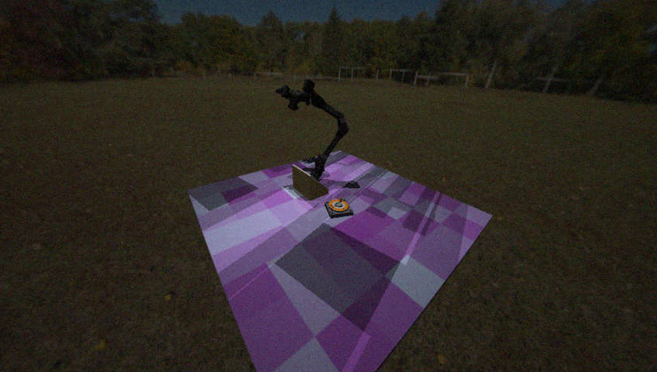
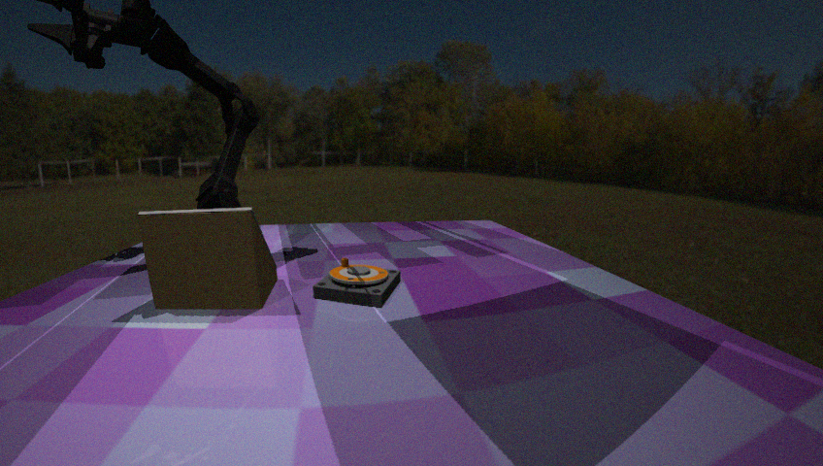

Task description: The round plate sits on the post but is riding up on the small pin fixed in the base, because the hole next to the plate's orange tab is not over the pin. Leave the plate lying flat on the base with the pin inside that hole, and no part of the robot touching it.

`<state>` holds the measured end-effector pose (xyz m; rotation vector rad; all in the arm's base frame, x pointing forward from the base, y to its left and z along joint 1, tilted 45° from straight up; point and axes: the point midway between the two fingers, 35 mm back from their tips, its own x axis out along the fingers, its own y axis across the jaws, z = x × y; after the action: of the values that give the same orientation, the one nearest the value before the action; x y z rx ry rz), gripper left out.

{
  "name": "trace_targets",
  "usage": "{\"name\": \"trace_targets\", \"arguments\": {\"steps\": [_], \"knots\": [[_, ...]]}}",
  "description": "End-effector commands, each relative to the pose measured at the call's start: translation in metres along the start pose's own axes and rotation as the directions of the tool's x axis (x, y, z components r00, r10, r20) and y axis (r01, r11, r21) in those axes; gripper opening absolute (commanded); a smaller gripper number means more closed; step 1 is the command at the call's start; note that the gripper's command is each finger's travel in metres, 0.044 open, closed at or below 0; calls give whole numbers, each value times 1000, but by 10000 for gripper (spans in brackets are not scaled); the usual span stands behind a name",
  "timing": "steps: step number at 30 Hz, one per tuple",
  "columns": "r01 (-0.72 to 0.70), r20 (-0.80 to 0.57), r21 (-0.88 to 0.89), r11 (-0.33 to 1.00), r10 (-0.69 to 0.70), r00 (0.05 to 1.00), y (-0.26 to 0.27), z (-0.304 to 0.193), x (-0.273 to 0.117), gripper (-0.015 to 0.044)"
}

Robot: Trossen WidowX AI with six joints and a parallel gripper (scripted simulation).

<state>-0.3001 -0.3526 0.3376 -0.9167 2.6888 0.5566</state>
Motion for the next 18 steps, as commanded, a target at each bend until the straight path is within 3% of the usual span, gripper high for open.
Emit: {"name": "trace_targets", "arguments": {"steps": [1, 4, 8, 10, 13, 16, 18], "knots": [[13, 4, -21, 1000, -13, 1000, -5, 1, 0, 374], [198, 63, -312, 929, -188, 980, -72, 20, -8, 295], [399, 162, -632, 664, -391, 906, -153, 50, -34, 190], [428, 185, -687, 588, -428, 885, -169, 57, -41, 137], [479, 294, -853, 209, -565, 771, -231, 91, -80, 59], [421, 389, -900, -112, -640, 662, -273, 122, -118, 0], [388, 418, -899, -201, -656, 629, -283, 132, -129, 0]]}}
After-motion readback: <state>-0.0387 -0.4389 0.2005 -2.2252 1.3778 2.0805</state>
